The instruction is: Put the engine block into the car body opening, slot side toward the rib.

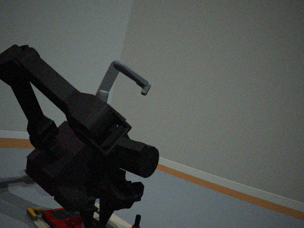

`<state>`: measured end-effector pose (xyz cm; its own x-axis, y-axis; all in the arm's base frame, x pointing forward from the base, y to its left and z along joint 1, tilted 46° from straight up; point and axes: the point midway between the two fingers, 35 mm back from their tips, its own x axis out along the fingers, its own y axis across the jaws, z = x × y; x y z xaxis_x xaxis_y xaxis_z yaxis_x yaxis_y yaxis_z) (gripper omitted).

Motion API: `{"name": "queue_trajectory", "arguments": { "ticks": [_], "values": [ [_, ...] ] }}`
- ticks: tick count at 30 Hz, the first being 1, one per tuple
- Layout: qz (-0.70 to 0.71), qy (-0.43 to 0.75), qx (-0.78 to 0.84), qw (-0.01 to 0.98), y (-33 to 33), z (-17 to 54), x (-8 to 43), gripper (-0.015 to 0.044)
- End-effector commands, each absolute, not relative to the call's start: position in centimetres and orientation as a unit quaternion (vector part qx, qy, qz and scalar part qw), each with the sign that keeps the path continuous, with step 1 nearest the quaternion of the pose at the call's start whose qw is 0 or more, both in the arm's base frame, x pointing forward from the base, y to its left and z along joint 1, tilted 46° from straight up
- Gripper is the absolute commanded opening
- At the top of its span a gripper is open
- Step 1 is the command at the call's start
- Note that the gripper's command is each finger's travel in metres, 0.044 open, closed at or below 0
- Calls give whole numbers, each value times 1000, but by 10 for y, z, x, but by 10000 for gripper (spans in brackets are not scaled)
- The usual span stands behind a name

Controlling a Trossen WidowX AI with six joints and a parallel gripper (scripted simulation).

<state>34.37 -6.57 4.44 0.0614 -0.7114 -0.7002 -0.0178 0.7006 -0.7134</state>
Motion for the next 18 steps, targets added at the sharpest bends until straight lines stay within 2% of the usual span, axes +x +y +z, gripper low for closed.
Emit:
{"name": "queue_trajectory", "arguments": {
  "ticks": [1, 11, 18],
  "values": [
    [-259, 634, -287, 669, -66, 44, 344, 186],
    [-259, 634, -287, 669, -66, 44, 344, 440],
    [-259, 634, -287, 669, -66, 44, 344, 440]
  ]
}}
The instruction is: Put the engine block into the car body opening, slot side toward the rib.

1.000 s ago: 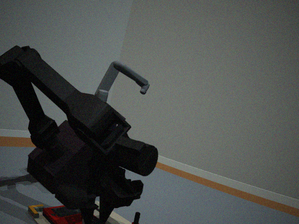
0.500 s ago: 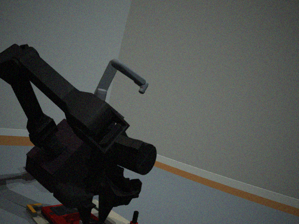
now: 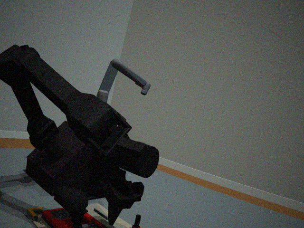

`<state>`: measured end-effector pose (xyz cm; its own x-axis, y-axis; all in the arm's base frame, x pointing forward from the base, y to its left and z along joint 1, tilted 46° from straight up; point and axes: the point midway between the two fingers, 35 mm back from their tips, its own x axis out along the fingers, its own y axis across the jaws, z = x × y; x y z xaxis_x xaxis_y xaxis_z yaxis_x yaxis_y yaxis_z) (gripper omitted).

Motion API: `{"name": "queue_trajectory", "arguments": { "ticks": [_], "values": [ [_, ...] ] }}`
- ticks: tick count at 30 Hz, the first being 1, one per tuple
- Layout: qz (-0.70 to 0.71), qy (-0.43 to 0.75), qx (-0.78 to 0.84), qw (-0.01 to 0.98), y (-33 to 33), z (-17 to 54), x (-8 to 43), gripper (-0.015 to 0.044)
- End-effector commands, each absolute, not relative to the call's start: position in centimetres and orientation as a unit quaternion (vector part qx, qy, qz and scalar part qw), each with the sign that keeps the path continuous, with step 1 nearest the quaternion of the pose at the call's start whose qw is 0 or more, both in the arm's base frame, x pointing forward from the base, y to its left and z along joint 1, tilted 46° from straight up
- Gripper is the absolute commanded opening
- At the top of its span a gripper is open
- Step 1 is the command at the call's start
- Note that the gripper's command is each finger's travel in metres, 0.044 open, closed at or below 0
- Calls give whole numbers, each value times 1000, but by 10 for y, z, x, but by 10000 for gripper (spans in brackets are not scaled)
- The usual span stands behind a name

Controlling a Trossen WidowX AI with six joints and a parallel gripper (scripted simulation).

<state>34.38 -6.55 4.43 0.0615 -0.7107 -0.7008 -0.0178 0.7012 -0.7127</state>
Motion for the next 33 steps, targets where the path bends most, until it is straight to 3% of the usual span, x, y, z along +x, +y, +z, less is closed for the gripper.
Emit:
{"name": "queue_trajectory", "arguments": {
  "ticks": [1, 11, 28, 33],
  "values": [
    [-259, 634, -287, 669, -66, 44, 344, 440],
    [-259, 635, -290, 668, -57, 52, 340, 440],
    [-259, 635, -290, 668, -57, 52, 340, 0],
    [-259, 635, -290, 668, -57, 52, 340, 0]
  ]
}}
